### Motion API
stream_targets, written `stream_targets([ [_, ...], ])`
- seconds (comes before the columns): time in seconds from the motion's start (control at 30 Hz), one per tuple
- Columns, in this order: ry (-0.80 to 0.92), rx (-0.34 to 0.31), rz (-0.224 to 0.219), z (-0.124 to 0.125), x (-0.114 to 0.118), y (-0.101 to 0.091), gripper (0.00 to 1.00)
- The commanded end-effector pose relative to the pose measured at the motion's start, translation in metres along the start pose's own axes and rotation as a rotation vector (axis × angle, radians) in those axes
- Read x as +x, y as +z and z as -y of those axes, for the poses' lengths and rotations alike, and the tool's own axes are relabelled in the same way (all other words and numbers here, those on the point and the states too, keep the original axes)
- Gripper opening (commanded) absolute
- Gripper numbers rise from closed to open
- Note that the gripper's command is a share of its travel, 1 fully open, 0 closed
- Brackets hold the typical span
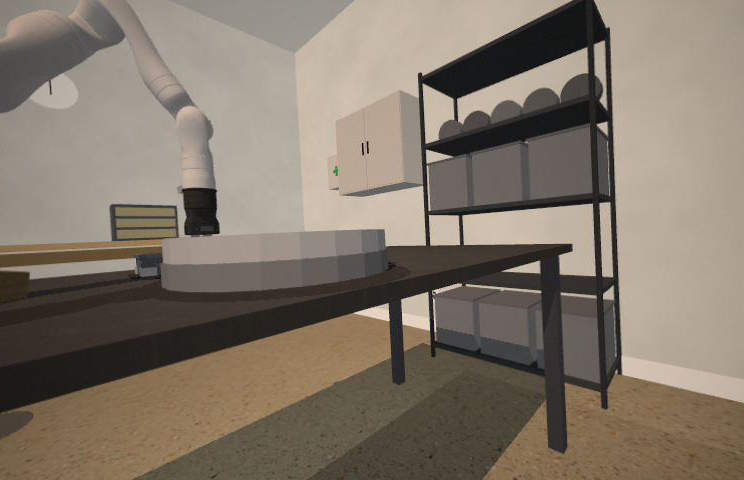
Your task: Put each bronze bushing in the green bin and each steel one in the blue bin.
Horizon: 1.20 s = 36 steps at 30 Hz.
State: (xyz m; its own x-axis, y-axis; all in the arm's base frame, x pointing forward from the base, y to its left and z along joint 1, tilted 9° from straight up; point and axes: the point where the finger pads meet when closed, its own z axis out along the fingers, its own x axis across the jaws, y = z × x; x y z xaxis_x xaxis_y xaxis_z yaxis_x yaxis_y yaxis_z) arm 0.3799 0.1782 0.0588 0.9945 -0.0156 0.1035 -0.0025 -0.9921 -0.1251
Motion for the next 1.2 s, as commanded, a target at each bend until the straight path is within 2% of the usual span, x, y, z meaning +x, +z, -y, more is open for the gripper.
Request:
stream_targets([
  [0.0,-0.001,0.002,-0.002,0.0006,0.0005,-0.0008,0.42],
  [1.17,0.000,0.001,-0.002,0.0005,0.0005,-0.0103,0.42],
])
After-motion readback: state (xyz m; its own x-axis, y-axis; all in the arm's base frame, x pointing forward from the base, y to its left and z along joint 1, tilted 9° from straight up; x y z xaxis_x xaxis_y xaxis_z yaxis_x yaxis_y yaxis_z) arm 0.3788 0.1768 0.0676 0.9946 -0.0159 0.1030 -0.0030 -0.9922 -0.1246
